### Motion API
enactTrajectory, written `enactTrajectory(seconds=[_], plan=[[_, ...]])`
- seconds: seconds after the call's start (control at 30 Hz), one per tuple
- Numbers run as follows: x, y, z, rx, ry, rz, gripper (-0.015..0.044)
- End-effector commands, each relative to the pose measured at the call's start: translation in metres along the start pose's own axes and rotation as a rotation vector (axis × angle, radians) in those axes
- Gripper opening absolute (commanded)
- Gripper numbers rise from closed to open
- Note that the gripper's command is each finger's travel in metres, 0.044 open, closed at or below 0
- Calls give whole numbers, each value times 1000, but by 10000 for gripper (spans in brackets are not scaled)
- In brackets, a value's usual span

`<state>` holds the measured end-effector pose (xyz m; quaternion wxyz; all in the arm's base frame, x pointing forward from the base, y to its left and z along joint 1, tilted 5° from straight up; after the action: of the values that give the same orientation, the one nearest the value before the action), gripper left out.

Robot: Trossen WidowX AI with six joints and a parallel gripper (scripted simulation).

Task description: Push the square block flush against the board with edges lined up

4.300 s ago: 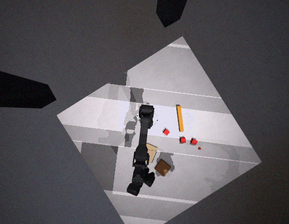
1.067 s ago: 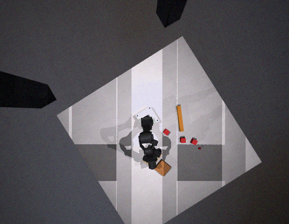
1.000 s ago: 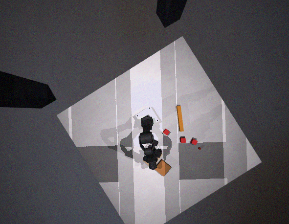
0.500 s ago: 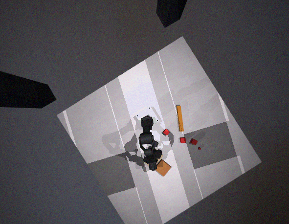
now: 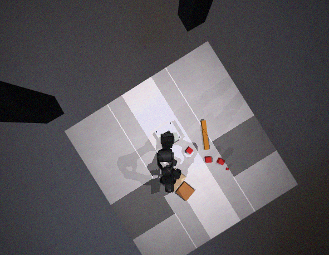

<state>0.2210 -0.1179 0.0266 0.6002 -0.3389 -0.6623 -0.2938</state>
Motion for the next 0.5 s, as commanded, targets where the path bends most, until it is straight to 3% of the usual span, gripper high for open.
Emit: enactTrajectory(seconds=[0.0,0.3,0.47], plan=[[-2,-7,3,2,8,0,0],[2,-14,1,0,0,2,0],[51,-14,0,2,6,1,0]])
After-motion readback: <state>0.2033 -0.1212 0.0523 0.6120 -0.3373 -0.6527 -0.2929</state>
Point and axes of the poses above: the point midway between the two fingers, 35 mm back from their tips, its own x axis back along the fingers, its own z axis across the jaws, y = z × x, the point moved 5 cm from there along x, back along the fingers
